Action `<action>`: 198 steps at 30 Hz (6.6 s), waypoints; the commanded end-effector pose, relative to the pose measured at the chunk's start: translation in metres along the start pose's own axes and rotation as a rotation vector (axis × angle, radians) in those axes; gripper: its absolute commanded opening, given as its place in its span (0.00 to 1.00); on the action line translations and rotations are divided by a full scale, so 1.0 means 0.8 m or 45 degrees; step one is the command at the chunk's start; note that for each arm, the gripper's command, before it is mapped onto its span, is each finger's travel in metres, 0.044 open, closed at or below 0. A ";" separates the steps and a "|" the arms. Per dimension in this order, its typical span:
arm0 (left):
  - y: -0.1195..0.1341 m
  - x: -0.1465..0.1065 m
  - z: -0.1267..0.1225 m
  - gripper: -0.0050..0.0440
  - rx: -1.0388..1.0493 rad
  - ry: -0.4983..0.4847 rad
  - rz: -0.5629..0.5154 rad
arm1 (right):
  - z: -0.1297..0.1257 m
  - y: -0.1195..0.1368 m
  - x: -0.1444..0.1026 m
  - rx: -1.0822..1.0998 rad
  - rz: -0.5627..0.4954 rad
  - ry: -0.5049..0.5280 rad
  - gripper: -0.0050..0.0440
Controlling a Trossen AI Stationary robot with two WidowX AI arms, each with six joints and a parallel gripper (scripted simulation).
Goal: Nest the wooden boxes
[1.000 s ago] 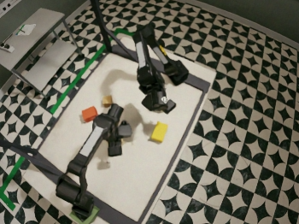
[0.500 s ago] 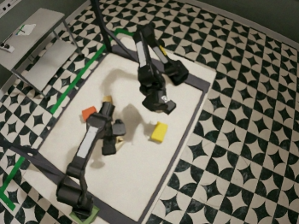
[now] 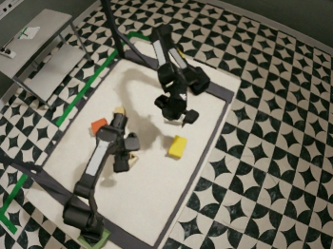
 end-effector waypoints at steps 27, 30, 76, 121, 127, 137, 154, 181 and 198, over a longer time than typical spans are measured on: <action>-0.002 -0.020 -0.011 0.92 -0.217 0.080 -0.688 | 0.000 -0.001 -0.013 0.007 -0.022 -0.034 0.50; 0.000 -0.024 -0.016 0.92 -0.231 0.123 -0.759 | 0.000 -0.001 -0.013 0.007 -0.022 -0.034 0.50; 0.061 -0.031 -0.059 0.92 -0.204 0.494 -1.006 | 0.000 -0.001 -0.013 0.007 -0.022 -0.034 0.50; 0.066 -0.034 -0.067 0.92 -0.152 0.517 -1.020 | -0.001 -0.002 -0.018 -1.055 -0.049 -0.032 0.50; 0.066 -0.034 -0.067 0.92 -0.152 0.517 -1.020 | -0.001 -0.002 -0.018 -1.320 -0.053 -0.027 0.50; 0.066 -0.034 -0.067 0.92 -0.152 0.517 -1.020 | 0.000 -0.001 -0.013 -1.677 -0.041 -0.014 0.50; 0.066 -0.034 -0.067 0.92 -0.152 0.517 -1.020 | -0.001 -0.001 -0.012 -2.340 -0.042 -0.003 0.50; 0.066 -0.034 -0.067 0.92 -0.152 0.517 -1.020 | -0.001 -0.001 -0.012 -3.356 -0.046 0.016 0.50; 0.066 -0.034 -0.067 0.92 -0.152 0.517 -1.020 | -0.001 -0.001 -0.012 -4.019 -0.046 0.031 0.50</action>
Point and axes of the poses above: on each arm, the point midway between the two fingers, 35 mm back from their tips, its own x axis out along the fingers, its own z axis across the jaws, y = z × x, the point moved 4 cm from there along -x, back along the fingers, and after that the axes turned 9 degrees about -x, right-handed, at the moved point
